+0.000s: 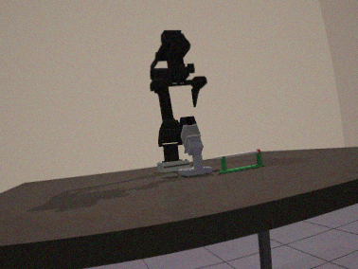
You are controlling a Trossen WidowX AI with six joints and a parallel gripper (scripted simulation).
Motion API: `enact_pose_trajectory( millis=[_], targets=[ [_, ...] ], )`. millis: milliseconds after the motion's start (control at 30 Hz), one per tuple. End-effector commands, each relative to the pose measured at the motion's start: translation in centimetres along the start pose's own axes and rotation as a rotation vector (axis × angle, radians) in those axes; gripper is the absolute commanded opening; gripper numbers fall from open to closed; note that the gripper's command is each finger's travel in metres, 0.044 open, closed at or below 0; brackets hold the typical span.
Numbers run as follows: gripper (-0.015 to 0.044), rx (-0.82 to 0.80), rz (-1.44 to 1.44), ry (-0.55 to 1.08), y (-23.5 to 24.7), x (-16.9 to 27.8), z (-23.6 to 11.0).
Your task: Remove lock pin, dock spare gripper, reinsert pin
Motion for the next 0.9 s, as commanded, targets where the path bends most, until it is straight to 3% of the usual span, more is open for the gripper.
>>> enact_pose_trajectory(
  millis=[0,400,733,867],
  targets=[
    [0.044,0.003,0.003,-0.041,0.0,0.2,-0.9],
    [0.044,0.002,-0.001,-0.064,0.0,0.3,-1.3],
    [0.018,-0.006,0.0,-0.065,7.9,0.0,-1.8],
    [0.018,-0.008,0.0,-0.066,9.3,0.3,-1.9]
  ],
)
Point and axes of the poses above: the point midway between the two fingers, 35 mm back from their tips, its own z axis out along the fingers, its own y axis across the jaws, x = y × z, the point moved 4 cm from there along -z, back along the fingers, and after that the axes turned 2 degrees about -z, right-handed, at the moved point
